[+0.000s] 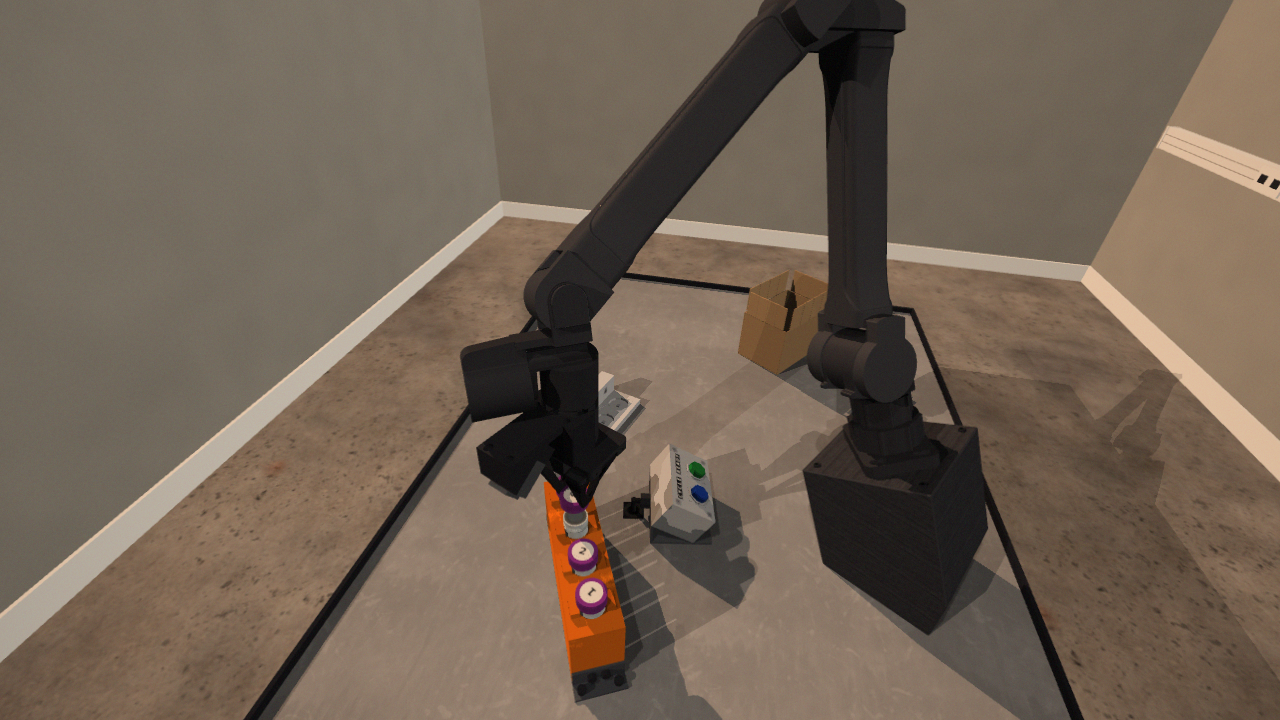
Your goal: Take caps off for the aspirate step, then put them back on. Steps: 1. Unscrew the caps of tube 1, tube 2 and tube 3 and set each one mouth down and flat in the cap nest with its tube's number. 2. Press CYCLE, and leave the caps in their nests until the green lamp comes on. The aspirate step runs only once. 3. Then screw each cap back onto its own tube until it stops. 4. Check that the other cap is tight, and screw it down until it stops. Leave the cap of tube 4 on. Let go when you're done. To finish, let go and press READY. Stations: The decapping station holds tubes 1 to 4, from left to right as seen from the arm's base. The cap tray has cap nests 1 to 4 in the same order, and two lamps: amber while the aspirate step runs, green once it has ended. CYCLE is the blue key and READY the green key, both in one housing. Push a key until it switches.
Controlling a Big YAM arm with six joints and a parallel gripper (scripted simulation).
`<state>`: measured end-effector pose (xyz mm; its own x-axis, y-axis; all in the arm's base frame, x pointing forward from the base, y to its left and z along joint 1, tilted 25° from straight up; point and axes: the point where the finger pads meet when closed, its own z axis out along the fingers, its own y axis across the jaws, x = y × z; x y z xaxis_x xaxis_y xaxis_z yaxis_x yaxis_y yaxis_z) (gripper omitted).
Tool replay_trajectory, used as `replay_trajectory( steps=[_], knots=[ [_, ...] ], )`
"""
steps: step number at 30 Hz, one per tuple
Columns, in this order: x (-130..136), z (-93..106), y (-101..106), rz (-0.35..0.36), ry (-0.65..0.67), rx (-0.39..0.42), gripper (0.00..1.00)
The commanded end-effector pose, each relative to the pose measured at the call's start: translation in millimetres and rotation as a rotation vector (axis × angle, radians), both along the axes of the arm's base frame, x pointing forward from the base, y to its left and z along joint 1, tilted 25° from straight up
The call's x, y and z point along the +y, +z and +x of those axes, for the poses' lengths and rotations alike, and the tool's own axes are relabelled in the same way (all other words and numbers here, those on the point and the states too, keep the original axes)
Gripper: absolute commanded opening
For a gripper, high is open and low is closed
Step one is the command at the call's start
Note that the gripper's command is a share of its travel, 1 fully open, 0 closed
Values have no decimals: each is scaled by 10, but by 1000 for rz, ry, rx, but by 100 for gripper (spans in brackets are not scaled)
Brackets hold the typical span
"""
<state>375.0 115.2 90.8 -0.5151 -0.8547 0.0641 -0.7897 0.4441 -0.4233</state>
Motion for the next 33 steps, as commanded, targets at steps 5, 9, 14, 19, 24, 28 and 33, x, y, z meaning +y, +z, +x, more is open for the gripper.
replay_trajectory(
  steps=[5, 9, 14, 19, 24, 28, 33],
  knots=[
    [-106, 90, -239, -4, -9, 9, 0],
    [-71, 203, -184, 6, -10, -14, 0],
    [-9, 204, -57, 19, 4, -43, 0],
    [-10, 204, -58, 19, 3, -43, 0],
    [29, 245, 22, 23, 4, -49, 0],
    [16, 204, -7, 17, 4, -37, 0],
    [23, 192, -7, 16, 5, -34, 0]
  ],
)
